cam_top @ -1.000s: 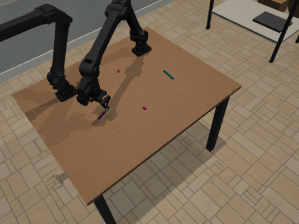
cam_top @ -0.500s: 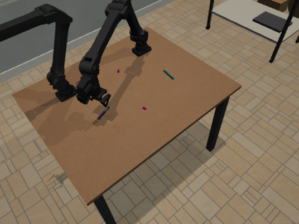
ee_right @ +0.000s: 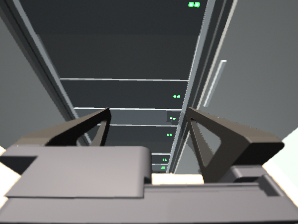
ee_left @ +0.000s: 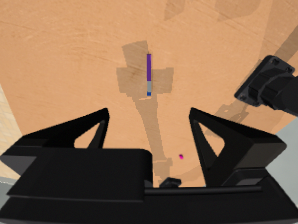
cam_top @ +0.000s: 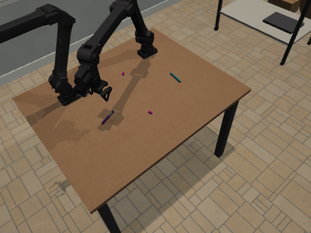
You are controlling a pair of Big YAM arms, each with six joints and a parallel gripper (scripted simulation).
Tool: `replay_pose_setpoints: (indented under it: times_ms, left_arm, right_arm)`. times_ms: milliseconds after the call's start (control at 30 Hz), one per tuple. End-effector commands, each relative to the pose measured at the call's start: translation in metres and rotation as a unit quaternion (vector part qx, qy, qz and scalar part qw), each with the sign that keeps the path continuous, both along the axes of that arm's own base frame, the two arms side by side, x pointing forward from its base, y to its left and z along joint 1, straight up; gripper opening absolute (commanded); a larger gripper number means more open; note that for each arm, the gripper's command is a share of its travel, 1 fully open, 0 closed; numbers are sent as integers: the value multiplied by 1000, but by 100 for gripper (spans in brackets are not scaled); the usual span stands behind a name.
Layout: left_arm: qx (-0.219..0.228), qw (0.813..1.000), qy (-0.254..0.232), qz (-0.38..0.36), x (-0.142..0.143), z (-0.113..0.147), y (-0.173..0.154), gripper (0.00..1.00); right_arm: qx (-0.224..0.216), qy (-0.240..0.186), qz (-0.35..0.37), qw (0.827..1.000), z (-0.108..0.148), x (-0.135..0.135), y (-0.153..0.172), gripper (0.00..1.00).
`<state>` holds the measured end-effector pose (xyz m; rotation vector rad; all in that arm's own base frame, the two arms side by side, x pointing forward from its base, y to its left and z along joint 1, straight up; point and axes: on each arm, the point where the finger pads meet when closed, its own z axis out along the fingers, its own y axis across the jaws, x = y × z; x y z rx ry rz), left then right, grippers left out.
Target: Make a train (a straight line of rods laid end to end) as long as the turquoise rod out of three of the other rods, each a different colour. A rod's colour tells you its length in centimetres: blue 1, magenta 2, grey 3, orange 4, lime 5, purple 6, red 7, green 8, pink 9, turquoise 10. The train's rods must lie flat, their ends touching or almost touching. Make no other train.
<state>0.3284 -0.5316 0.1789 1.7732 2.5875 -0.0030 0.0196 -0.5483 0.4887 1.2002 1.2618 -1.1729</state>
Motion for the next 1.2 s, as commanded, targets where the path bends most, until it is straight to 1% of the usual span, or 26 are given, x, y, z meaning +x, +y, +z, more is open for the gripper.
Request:
replay_pose_setpoints:
  times_ms: [0, 67, 233, 1167]
  left_arm:
    - [-22, 1000, -14, 4, 10, 36, -7, 100]
    - [-18, 1000, -11, 4, 11, 31, -8, 100]
    - [-18, 1000, -11, 4, 11, 37, -7, 100]
    - [-19, 1000, -12, 4, 11, 37, -8, 100]
  right_arm:
    - [-17, -6, -9, 1000, 12, -9, 4, 100]
    - [-17, -6, -9, 1000, 12, -9, 4, 100]
    - [-17, -6, -9, 1000, 12, -9, 4, 100]
    - [-17, -6, -9, 1000, 12, -9, 4, 100]
